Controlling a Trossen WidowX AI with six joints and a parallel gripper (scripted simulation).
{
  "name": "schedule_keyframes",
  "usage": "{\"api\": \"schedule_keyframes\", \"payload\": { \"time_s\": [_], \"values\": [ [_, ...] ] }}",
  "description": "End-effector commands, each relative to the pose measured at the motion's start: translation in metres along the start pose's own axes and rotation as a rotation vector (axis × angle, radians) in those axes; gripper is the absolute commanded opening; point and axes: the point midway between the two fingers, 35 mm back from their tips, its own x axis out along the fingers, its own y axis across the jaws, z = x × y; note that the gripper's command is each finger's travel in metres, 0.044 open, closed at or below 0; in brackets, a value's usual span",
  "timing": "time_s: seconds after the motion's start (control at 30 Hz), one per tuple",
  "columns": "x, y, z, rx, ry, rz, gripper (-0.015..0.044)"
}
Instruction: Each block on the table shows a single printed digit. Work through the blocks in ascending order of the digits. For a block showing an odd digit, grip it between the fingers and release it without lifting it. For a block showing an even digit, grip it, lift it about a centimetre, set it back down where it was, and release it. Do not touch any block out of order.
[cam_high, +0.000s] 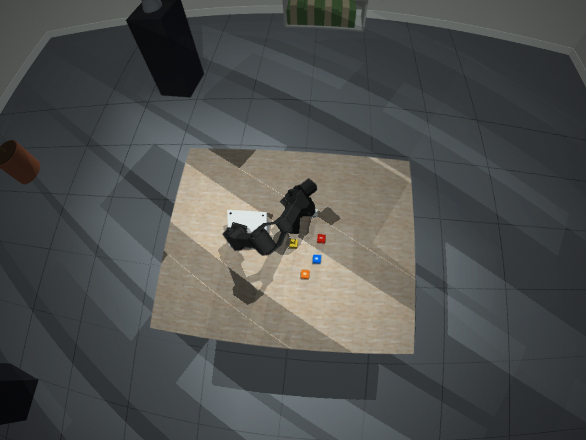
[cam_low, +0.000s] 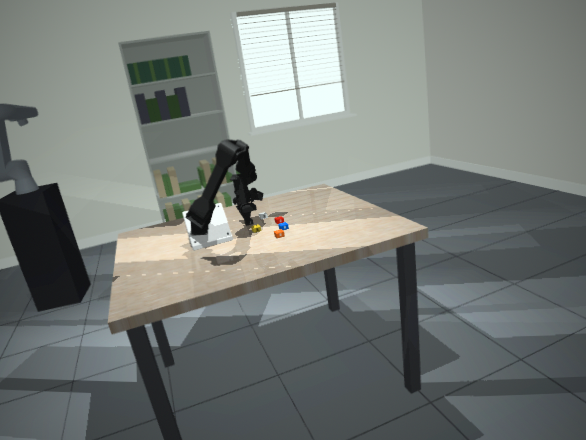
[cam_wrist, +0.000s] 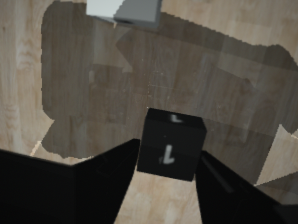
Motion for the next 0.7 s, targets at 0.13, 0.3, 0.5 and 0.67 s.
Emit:
{"api": "schedule_keyframes", "payload": {
  "time_s": [0.13, 0.3, 0.5, 0.67],
  "values": [
    [0.0004, -0.0003, 0.0004, -0.004, -0.003, -0.003, 0.0120],
    [0.0004, -0.0003, 0.0004, -0.004, -0.003, -0.003, 0.0120],
    [0.0004, -0.0003, 0.0004, -0.004, -0.003, -0.003, 0.0225],
    [0.0004, -0.0003, 0.0004, -0.004, -0.003, -0.003, 0.0356]
  ]
}}
